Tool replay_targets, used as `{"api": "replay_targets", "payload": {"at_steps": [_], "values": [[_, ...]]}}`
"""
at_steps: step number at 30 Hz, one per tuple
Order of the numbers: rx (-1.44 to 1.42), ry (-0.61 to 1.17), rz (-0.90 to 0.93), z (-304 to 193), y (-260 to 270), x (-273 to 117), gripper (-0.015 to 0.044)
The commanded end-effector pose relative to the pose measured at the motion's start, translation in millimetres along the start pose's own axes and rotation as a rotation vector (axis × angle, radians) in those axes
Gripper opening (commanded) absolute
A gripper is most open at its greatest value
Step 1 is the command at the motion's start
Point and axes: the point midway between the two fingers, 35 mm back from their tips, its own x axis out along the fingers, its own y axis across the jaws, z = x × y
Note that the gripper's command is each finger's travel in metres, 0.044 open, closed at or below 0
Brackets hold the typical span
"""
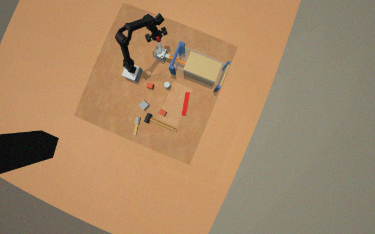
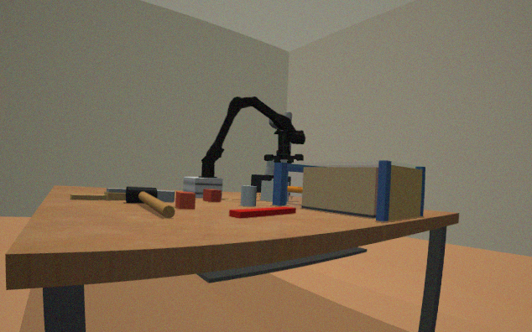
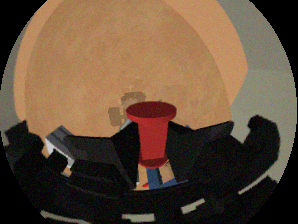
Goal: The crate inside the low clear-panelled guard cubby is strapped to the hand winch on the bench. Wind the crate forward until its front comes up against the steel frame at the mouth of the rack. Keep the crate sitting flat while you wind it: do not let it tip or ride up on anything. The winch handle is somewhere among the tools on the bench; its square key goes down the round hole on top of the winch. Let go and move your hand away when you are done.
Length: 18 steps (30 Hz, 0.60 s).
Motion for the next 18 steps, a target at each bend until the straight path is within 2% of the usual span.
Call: {"api": "replay_targets", "payload": {"at_steps": [1, 18], "values": [[-0.017, -0.002, 0.051, 4.3, 20.3, 3.3, 0.0000], [-0.017, -0.002, 0.052, 3.4, 39.7, 2.7, 0.0000]]}}
